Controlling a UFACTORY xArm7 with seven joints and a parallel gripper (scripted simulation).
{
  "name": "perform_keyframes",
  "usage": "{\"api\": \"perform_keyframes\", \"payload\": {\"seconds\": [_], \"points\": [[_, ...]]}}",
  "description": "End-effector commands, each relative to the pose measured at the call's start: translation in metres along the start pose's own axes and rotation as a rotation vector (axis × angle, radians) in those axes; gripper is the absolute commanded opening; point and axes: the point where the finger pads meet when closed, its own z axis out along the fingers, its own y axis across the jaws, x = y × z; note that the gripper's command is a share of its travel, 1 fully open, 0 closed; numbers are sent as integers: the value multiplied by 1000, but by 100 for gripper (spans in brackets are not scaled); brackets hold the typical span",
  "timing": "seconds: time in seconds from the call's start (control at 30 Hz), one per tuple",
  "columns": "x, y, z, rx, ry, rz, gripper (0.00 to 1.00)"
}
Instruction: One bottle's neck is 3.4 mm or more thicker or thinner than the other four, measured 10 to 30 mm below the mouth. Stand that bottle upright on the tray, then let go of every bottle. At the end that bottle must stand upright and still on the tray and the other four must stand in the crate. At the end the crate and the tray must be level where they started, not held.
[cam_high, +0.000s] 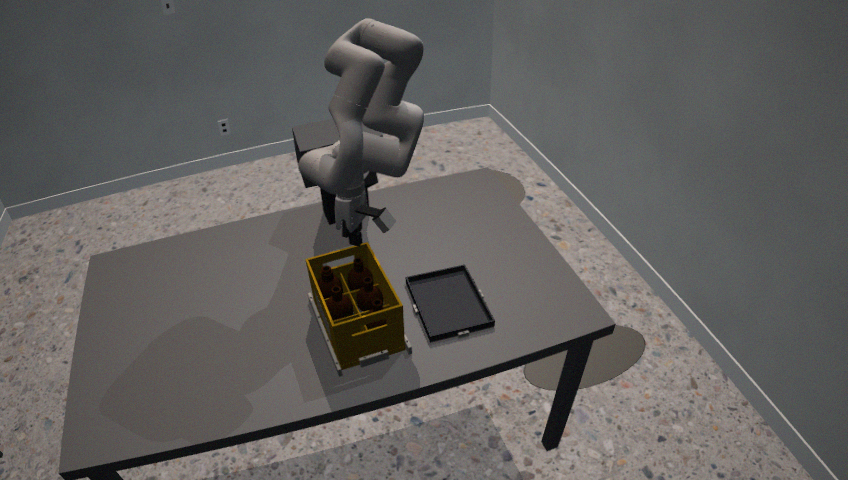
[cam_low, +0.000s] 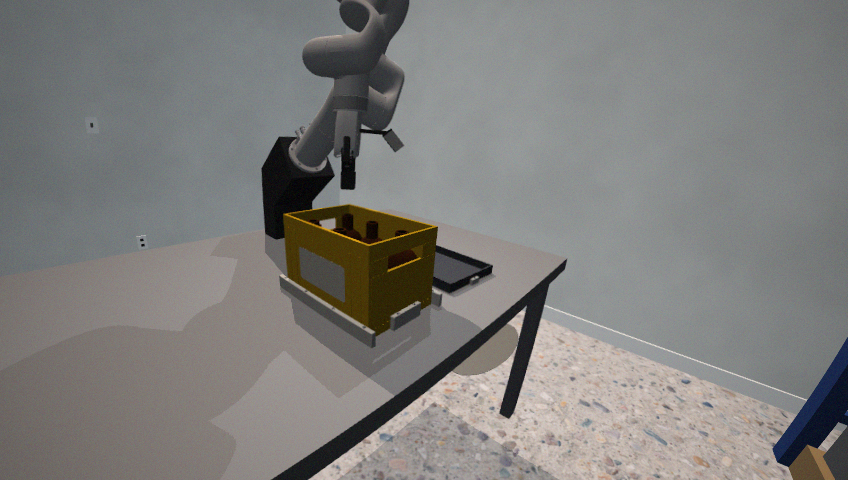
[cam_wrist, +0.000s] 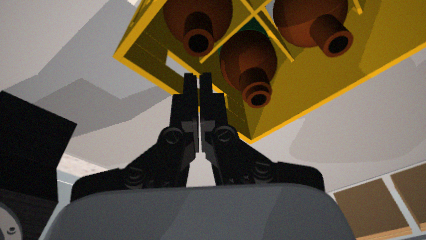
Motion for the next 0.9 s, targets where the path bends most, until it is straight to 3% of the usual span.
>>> {"api": "perform_keyframes", "payload": {"seconds": [0.0, 0.23, 0.33, 0.53, 0.73, 0.77, 0.87], "points": [[0, 1, 0, -2, 0, 0, 0], [-1, 5, -1, -3, 7, 0, 0], [-22, 36, -4, -10, 32, 2, 0], [-63, 61, -2, -2, 3, 1, 0], [-66, 62, -1, -1, -1, 0, 0], [-66, 62, -1, -1, -1, 0, 65], [-66, 62, -1, -1, -1, 0, 65]]}}
